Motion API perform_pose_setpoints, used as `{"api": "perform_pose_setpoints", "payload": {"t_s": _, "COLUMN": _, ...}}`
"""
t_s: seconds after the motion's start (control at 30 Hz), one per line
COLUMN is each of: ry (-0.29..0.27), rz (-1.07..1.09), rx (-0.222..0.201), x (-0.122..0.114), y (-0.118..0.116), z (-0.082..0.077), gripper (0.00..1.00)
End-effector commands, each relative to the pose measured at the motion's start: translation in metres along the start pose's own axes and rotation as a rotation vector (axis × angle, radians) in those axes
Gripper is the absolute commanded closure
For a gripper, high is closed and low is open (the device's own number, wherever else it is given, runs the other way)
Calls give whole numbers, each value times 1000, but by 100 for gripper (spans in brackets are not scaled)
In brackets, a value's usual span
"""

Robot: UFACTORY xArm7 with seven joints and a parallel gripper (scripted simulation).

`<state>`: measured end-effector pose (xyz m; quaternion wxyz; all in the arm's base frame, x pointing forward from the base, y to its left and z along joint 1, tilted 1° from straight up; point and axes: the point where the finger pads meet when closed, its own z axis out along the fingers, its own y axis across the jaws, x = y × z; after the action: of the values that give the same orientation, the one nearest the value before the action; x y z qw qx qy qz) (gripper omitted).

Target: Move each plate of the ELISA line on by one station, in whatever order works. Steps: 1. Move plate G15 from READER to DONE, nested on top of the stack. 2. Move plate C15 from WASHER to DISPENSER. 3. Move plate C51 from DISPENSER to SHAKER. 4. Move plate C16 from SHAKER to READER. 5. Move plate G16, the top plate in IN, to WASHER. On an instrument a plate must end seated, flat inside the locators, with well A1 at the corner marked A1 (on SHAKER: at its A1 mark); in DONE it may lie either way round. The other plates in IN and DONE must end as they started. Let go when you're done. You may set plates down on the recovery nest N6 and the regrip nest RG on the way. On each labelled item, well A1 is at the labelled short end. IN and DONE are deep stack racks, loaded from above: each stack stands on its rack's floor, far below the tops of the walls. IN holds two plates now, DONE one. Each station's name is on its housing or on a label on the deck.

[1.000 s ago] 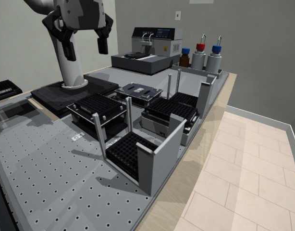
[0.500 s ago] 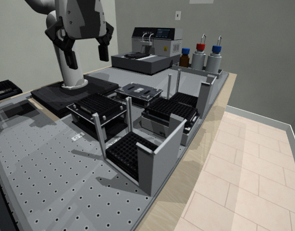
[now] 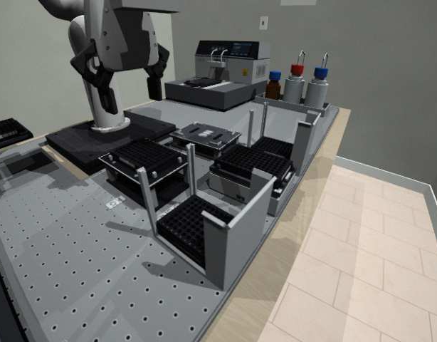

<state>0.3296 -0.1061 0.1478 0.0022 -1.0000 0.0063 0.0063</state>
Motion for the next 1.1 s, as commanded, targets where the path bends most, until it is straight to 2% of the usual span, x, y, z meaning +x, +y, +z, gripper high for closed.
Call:
{"api": "perform_pose_setpoints", "payload": {"t_s": 0.0, "ry": 4, "rz": 0, "rx": -1, "x": 2, "y": 0, "z": 2, "gripper": 0}}
{"api": "perform_pose_setpoints", "payload": {"t_s": 1.07, "ry": 4, "rz": 0, "rx": -1, "x": 2, "y": 0, "z": 42, "gripper": 0}}
